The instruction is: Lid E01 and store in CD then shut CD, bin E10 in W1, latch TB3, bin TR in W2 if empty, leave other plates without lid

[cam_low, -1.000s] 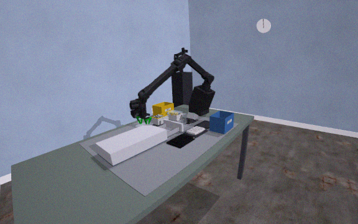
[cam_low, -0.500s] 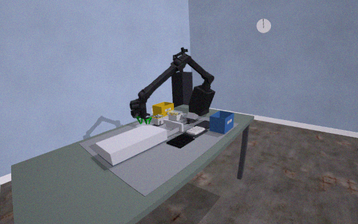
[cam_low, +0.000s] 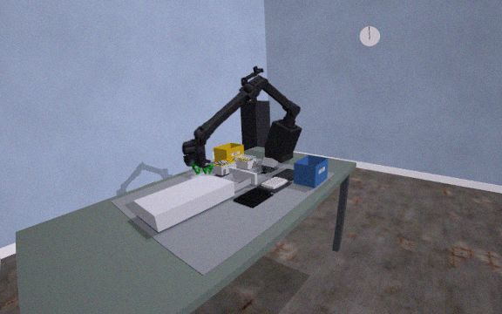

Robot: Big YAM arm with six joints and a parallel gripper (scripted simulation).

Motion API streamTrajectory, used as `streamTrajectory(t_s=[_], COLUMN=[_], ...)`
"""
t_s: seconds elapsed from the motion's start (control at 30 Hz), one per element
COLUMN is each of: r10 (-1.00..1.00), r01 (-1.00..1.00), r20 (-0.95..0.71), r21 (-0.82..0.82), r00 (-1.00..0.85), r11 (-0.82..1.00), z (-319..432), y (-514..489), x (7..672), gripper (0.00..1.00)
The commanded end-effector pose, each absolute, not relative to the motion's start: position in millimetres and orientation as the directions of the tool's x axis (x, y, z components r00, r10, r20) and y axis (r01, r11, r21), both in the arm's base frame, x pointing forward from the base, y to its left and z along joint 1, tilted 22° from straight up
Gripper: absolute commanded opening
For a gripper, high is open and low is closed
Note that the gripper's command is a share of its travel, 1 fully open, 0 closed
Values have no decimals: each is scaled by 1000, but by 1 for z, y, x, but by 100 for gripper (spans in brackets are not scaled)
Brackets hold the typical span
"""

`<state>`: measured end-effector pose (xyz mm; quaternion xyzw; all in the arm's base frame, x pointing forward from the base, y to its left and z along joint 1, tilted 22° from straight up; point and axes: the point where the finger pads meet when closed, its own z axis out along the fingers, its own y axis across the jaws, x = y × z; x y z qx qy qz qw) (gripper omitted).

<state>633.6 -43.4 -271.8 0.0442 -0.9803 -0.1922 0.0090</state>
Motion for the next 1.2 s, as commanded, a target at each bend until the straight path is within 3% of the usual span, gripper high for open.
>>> streamTrajectory(t_s=[0.0, 1.17], r10=[-85, -82], r01=[-98, -94], r20=[-52, -48], r21=[368, 369], r00=[-995, -995], r11=[925, 925], z=[-262, -260], y=[-43, -45], x=[661, 662], gripper=[0, 0])
